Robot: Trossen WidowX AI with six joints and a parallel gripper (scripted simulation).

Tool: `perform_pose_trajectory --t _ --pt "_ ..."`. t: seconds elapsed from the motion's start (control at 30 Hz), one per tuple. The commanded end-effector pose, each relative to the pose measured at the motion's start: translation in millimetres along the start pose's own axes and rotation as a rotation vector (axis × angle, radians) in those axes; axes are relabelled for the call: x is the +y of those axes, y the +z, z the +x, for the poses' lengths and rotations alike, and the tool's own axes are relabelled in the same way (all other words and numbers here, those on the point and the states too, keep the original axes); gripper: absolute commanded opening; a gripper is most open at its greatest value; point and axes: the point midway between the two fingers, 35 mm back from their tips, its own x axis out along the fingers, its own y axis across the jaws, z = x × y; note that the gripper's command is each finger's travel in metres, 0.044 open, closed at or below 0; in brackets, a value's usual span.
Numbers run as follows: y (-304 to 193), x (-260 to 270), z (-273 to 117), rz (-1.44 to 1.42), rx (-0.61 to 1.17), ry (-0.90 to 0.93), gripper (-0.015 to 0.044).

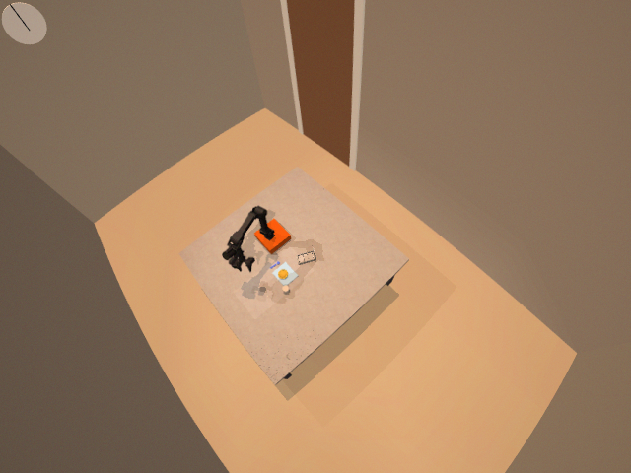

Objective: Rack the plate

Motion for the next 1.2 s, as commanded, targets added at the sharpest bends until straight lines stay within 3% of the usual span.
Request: perform_pose_trajectory --t 0.0,0.57,1.17 --pt "-13 15 24 -0.042 0.077 0.01 0.04" --pt "-85 85 102 -0.405 0.358 -0.003 0.04" --pt "-172 131 143 -0.85 0.579 -0.047 0.04"
